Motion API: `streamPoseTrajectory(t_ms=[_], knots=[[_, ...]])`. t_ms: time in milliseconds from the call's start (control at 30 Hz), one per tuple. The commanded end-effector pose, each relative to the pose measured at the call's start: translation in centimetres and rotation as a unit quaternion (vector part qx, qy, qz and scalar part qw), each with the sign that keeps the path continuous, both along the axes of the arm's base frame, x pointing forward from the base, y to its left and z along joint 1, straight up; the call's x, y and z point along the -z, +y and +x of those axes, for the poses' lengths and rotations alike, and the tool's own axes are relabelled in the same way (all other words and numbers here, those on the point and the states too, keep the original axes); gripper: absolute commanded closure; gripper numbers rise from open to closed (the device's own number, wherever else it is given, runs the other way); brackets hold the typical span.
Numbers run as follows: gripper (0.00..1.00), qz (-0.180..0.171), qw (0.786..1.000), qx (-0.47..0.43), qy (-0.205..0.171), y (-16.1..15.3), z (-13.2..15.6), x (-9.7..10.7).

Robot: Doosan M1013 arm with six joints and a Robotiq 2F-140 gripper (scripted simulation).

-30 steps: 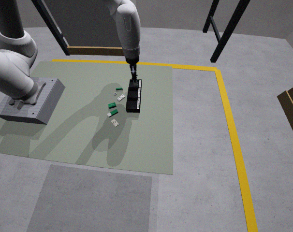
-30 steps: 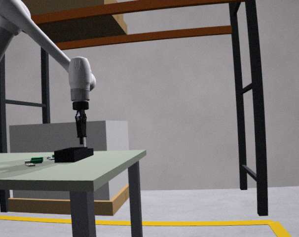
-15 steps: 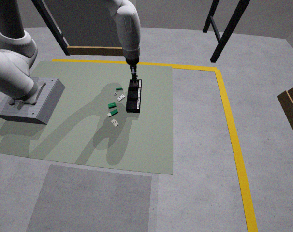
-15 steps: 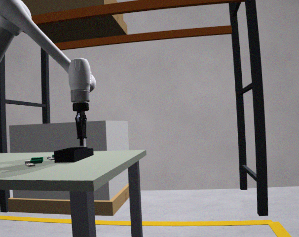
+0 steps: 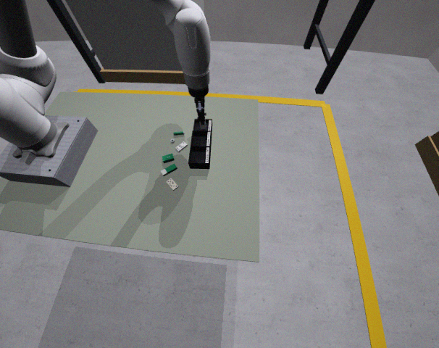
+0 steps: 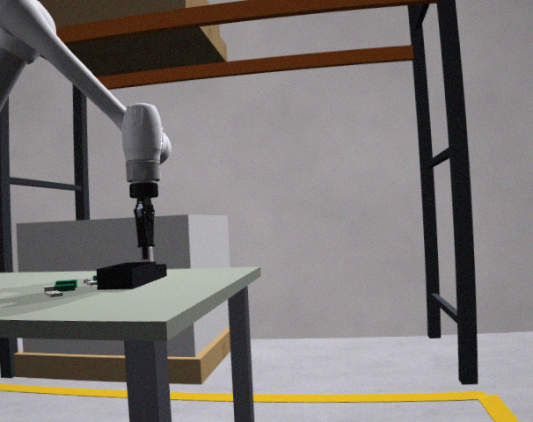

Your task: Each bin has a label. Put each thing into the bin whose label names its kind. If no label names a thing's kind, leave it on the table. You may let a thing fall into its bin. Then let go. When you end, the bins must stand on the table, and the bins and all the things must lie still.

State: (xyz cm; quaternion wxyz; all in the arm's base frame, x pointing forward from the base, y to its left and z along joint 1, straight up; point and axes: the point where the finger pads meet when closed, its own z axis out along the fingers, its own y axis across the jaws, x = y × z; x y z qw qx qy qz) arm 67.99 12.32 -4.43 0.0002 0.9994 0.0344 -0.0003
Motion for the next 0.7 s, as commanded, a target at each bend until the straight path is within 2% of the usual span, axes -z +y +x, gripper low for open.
streamPoseTrajectory(t_ms=[0, 667], knots=[[0.95, 0.000, 1.000, 0.000, 0.000, 0.01, 0.00, -0.01], [0.95, 0.000, 1.000, 0.000, 0.000, 0.01, 0.00, -0.41]])
